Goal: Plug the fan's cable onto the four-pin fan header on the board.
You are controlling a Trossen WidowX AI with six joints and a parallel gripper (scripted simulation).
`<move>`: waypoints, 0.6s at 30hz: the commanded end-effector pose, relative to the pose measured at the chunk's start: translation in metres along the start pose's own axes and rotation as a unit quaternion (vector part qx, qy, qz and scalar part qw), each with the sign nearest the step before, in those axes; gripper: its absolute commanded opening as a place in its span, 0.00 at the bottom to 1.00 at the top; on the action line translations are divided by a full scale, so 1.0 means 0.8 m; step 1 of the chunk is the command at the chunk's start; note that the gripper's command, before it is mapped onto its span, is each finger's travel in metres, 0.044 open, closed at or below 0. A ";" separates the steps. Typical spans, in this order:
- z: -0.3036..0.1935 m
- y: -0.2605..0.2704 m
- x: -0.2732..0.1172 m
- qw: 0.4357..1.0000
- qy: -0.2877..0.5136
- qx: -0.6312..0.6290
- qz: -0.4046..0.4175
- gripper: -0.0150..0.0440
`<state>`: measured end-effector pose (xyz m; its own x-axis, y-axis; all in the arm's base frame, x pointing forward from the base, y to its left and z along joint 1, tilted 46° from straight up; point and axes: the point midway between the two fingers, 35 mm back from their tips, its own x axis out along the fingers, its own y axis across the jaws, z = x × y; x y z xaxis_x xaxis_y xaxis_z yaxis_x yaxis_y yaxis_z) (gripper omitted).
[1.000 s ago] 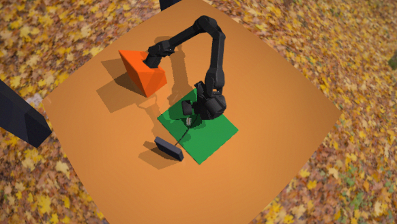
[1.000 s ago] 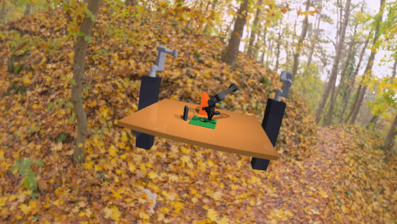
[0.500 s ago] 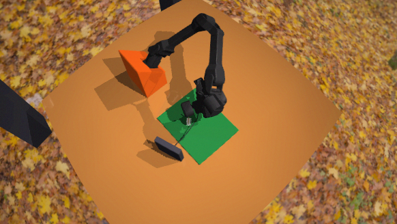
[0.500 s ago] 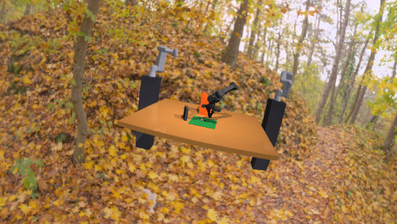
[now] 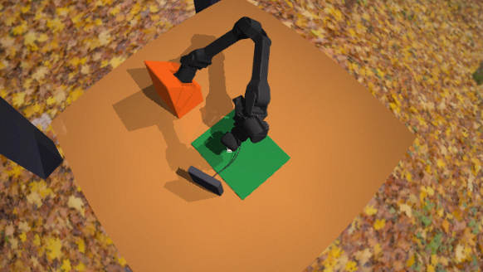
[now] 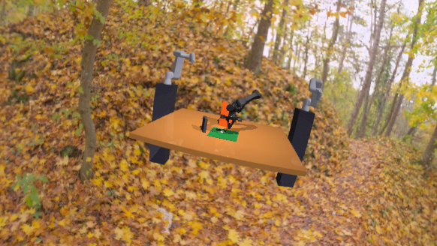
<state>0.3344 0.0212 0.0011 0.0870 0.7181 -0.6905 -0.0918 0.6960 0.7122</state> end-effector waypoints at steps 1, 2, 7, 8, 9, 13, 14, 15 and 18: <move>-0.004 -0.007 0.000 0.997 0.000 -0.076 -0.003 0.25; -0.005 -0.008 0.000 0.996 0.001 -0.093 -0.003 0.25; -0.008 -0.014 0.000 0.984 0.001 -0.179 -0.003 0.25; -0.009 -0.015 0.000 0.981 0.001 -0.196 -0.003 0.25; -0.009 -0.016 0.000 0.977 0.001 -0.213 -0.003 0.25; -0.012 -0.020 0.000 0.960 0.001 -0.280 -0.003 0.25; -0.013 -0.021 0.000 0.955 0.001 -0.297 -0.003 0.25; -0.013 -0.022 0.000 0.950 0.001 -0.314 -0.003 0.25; -0.015 -0.025 0.000 0.932 0.002 -0.363 -0.003 0.25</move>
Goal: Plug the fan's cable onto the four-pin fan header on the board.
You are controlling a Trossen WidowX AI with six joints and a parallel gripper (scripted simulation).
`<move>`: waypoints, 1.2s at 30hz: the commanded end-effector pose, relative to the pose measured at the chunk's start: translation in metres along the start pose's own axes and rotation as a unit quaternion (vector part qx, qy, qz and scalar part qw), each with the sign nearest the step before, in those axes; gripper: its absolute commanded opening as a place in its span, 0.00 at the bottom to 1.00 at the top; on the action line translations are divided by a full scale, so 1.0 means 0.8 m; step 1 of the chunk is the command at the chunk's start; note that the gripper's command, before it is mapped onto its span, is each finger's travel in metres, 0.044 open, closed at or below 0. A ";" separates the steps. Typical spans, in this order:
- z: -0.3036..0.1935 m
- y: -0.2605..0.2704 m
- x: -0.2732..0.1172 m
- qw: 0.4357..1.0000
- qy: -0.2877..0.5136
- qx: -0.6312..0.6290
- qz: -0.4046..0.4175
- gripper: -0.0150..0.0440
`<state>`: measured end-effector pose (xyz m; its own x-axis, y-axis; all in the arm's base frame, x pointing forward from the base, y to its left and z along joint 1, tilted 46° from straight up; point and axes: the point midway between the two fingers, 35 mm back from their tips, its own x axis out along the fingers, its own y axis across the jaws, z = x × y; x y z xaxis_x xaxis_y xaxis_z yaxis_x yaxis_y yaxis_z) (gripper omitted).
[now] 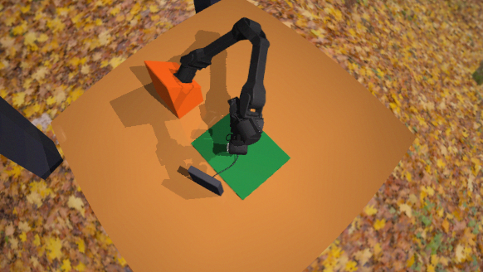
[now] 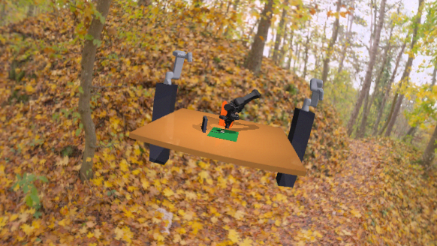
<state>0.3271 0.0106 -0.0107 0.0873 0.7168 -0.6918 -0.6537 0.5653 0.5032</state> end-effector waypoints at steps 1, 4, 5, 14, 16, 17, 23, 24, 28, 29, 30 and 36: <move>-0.008 -0.003 0.000 0.997 0.002 -0.076 -0.001 0.25; -0.011 -0.004 0.000 0.992 0.002 -0.128 -0.001 0.25; -0.013 -0.004 0.000 0.989 0.002 -0.145 -0.001 0.25; -0.023 -0.008 0.000 0.955 0.002 -0.298 -0.001 0.25; -0.025 -0.008 0.000 0.944 0.002 -0.331 -0.001 0.25; -0.026 -0.009 0.000 0.938 0.002 -0.347 -0.001 0.25; -0.033 -0.011 0.000 0.897 0.002 -0.442 0.000 0.25; -0.034 -0.011 0.000 0.889 0.002 -0.458 0.000 0.25; -0.038 -0.012 0.000 0.855 0.002 -0.519 0.000 0.25; -0.039 -0.013 0.000 0.846 0.002 -0.533 0.000 0.25; -0.040 -0.013 0.000 0.837 0.002 -0.548 0.000 0.25; -0.047 -0.015 0.001 0.775 0.002 -0.632 0.000 0.25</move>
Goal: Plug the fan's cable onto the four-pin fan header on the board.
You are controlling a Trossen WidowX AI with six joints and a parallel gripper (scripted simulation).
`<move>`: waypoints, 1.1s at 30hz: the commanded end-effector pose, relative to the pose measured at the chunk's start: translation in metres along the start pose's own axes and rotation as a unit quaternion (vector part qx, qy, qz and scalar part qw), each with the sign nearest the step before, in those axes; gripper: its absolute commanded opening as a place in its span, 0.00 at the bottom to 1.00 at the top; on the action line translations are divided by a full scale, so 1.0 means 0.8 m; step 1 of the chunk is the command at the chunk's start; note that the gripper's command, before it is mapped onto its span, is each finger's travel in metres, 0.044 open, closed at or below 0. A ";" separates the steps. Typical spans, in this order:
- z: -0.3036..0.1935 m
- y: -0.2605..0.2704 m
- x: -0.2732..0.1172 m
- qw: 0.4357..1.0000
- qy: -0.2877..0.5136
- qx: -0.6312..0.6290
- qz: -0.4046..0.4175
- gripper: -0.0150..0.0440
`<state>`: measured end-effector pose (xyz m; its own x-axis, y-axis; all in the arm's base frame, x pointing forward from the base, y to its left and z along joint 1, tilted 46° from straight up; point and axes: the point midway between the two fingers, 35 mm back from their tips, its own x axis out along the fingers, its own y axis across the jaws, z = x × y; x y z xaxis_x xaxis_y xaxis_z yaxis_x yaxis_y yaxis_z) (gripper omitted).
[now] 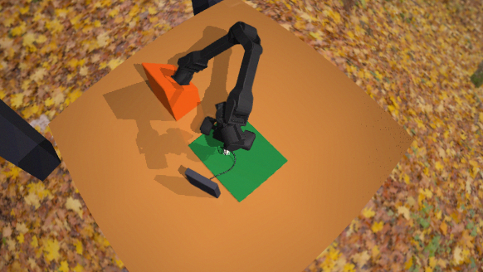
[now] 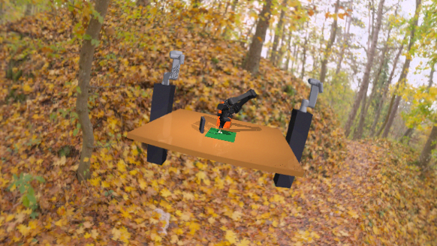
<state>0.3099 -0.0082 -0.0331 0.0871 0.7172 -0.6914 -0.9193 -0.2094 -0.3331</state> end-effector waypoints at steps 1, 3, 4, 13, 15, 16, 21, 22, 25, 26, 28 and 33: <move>-0.004 0.007 0.000 0.997 0.001 -0.076 0.001 0.25; -0.005 0.009 0.000 0.994 0.001 -0.111 0.001 0.25; -0.006 0.010 0.000 0.992 0.001 -0.128 0.001 0.25; -0.007 0.012 0.001 0.985 0.001 -0.171 0.001 0.25; -0.007 0.012 0.001 0.985 0.001 -0.171 0.001 0.25; -0.007 0.012 0.001 0.985 0.001 -0.171 0.001 0.25; -0.001 0.016 -0.001 0.984 0.001 -0.176 0.001 0.25; -0.001 0.016 -0.001 0.984 0.001 -0.176 0.001 0.25; -0.001 0.016 -0.001 0.984 0.001 -0.176 0.001 0.25; -0.001 0.016 -0.001 0.984 0.001 -0.176 0.001 0.25; -0.001 0.016 -0.001 0.984 0.001 -0.176 0.001 0.25; 0.001 0.018 -0.001 0.985 0.001 -0.174 0.001 0.25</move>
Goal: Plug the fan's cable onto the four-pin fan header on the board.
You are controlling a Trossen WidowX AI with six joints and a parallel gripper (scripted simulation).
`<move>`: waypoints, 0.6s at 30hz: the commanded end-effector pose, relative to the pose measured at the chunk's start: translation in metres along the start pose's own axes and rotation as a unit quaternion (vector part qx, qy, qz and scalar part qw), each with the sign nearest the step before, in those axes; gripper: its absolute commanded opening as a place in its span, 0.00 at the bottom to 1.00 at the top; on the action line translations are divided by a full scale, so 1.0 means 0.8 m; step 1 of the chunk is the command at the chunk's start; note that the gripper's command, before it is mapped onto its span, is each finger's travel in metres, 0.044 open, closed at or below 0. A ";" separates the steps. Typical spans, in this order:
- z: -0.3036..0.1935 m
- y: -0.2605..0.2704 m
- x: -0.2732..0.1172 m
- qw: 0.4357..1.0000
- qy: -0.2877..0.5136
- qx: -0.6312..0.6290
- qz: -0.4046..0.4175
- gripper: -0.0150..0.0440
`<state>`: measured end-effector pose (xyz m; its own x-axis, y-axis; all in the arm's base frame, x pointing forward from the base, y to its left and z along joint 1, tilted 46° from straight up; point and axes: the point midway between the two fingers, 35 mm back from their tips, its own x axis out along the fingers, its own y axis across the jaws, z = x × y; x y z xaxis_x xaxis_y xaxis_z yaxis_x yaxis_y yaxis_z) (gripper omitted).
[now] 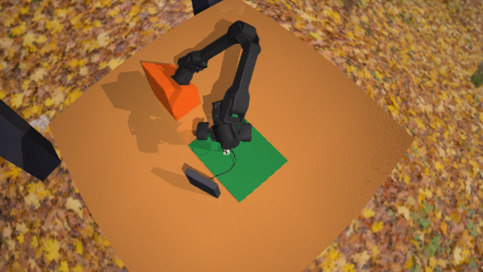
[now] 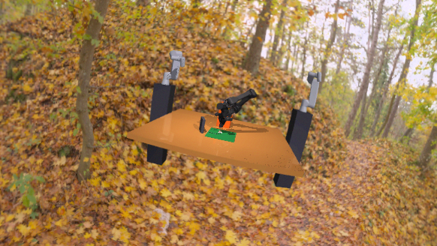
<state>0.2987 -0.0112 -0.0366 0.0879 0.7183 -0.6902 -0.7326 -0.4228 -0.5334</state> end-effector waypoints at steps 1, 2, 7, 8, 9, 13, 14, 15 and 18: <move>0.002 0.002 0.000 1.000 0.001 -0.001 0.002 0.25; 0.002 0.002 0.000 1.000 0.001 -0.001 0.002 0.25; 0.002 0.002 0.009 1.000 0.001 0.000 0.002 0.25; 0.002 0.002 0.016 1.000 0.001 0.000 0.002 0.25; 0.003 0.002 0.024 1.000 0.001 0.001 0.002 0.25; 0.003 0.002 0.028 1.000 0.000 0.001 0.002 0.25; 0.003 0.002 0.028 1.000 0.000 0.001 0.002 0.25; 0.003 0.002 0.028 1.000 0.000 0.001 0.002 0.25; 0.003 0.002 0.028 1.000 0.000 0.001 0.002 0.25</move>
<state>0.2987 0.0044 -0.0509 0.0830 0.7124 -0.6969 -0.7283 -0.4340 -0.5304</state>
